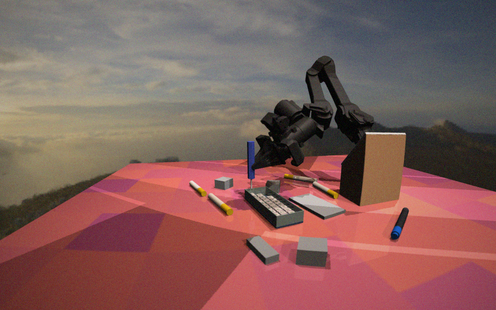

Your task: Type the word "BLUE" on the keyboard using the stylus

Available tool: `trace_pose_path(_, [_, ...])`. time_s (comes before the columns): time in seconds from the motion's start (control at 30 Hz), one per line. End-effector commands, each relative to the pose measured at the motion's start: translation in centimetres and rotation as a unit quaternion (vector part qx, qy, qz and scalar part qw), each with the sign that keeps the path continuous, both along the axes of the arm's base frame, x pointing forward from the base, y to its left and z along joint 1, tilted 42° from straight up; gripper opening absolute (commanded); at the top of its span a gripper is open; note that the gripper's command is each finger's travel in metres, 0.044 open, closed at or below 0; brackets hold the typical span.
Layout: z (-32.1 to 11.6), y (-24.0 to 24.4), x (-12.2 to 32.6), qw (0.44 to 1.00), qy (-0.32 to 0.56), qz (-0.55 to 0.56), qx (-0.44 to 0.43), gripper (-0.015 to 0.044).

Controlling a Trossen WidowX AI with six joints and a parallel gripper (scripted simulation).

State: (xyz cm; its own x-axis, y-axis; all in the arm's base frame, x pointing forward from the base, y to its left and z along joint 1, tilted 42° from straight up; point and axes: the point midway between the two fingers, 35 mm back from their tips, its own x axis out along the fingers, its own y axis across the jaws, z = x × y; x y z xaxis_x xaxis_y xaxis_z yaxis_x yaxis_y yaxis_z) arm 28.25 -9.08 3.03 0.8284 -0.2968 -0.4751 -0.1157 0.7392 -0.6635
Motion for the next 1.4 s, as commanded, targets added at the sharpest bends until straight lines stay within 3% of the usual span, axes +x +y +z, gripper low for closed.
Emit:
trace_pose_path(0.0, [-0.1,-0.1,0.0,1.000,0.001,0.001,-0.001,0.0081])
trace_pose_path(1.37, [-1.4,-1.3,-0.2,1.000,0.001,0.001,-0.002,0.0081])
